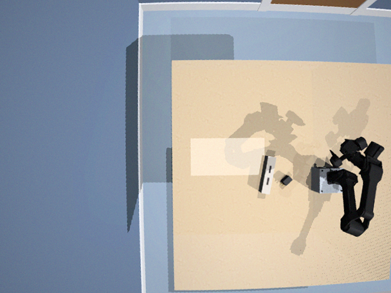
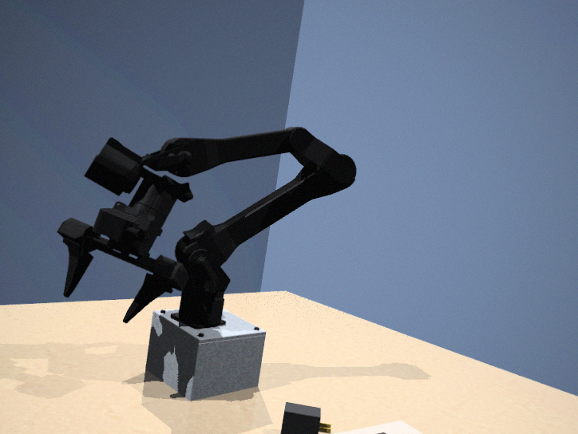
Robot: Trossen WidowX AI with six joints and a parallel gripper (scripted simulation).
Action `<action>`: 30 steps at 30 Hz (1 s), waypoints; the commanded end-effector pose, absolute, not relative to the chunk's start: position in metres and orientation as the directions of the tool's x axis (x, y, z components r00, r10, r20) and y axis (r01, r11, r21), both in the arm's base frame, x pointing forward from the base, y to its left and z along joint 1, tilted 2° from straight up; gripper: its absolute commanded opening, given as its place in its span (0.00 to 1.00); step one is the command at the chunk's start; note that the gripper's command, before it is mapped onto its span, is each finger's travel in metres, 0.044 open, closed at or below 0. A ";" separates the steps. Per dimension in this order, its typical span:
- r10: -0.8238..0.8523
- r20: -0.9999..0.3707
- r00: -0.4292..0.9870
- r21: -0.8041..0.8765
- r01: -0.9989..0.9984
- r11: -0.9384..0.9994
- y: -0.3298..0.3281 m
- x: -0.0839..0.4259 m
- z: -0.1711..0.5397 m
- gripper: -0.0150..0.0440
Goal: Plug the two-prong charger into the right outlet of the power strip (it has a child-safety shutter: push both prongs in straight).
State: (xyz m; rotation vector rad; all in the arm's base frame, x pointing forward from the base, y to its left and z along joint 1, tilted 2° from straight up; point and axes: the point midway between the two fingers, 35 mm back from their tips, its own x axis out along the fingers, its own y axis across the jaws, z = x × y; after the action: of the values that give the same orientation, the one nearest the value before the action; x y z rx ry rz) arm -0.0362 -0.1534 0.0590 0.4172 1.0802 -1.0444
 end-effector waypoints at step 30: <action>-0.336 -0.919 0.209 -0.119 0.664 0.738 -0.168 0.016 0.060 1.00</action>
State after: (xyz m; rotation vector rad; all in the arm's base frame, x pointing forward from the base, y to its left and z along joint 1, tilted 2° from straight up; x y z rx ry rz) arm 0.0111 -0.1666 0.0599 0.3345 1.1555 -0.7444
